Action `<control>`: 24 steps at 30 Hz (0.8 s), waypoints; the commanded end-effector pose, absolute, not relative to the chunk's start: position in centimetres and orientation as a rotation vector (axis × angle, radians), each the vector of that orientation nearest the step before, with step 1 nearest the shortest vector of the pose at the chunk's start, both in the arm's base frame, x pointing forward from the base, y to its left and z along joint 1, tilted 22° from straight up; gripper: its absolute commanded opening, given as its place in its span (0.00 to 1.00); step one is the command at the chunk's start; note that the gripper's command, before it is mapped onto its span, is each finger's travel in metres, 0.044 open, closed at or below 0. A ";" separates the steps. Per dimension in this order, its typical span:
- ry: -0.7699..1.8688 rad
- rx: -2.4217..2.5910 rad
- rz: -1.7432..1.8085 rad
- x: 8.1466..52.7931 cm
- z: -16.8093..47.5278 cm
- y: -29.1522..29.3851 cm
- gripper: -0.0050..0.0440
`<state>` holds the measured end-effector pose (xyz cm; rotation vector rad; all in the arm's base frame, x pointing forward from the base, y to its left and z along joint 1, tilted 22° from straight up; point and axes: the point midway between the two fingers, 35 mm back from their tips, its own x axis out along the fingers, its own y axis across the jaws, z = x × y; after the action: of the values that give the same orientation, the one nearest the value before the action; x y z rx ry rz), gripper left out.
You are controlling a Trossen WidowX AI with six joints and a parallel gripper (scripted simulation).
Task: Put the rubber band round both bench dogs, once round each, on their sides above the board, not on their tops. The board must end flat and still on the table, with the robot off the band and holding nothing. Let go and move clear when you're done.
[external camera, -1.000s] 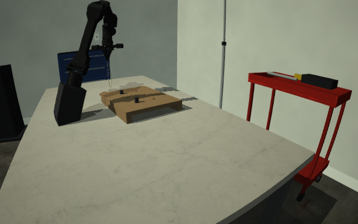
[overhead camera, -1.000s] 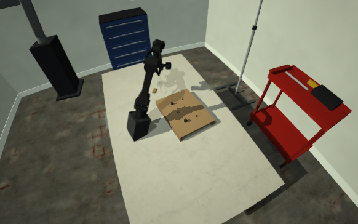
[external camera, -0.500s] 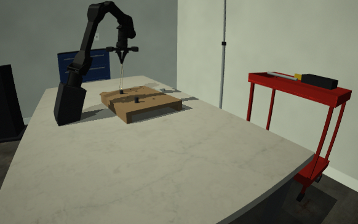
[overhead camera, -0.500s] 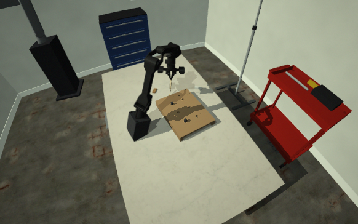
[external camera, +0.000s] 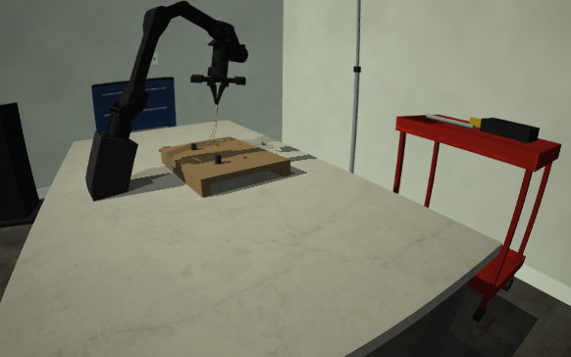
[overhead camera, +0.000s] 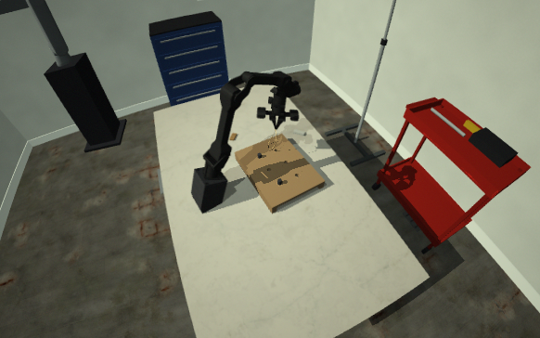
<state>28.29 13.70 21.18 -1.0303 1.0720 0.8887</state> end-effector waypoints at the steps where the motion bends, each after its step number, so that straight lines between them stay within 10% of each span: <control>1: 1.043 -1.019 0.903 30.5 22.3 10.3 0.00; 24: 0.969 -1.026 0.867 33.4 23.9 -4.9 0.00</control>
<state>33.08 -3.05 22.92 -1.0149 1.0060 0.8640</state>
